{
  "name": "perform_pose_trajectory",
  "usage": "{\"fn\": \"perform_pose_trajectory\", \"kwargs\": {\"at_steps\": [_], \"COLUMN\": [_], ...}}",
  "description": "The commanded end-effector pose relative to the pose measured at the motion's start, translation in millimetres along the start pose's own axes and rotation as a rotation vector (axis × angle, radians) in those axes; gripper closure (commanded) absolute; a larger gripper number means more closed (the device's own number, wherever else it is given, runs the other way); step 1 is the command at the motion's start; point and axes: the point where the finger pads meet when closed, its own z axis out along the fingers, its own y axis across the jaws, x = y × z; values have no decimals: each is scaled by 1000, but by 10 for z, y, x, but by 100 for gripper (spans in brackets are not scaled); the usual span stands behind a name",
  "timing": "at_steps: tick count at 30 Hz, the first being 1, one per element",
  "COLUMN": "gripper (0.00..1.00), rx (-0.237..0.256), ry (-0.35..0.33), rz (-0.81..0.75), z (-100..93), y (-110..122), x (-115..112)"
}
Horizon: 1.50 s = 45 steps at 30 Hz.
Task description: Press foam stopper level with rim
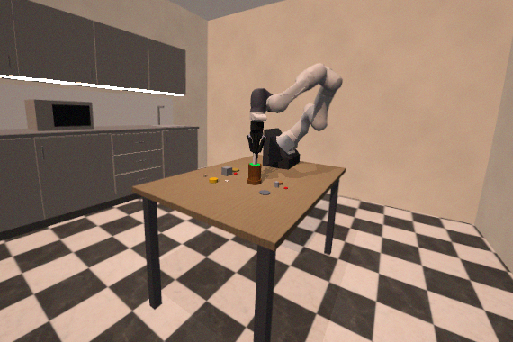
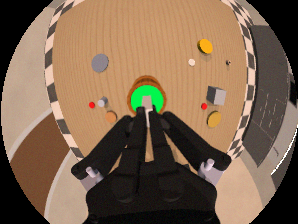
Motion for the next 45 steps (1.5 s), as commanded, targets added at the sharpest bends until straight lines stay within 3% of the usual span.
{"fn": "perform_pose_trajectory", "kwargs": {"at_steps": [1,9,30,45], "gripper": [100,100,100,100], "rx": [10,10,10,10], "ry": [-12,-12,-12,-12], "rz": [-2,-2,-2,-2], "z": [76,15,-462,-495], "y": [-41,-36,4,6], "x": [-43,-35,22,26]}}
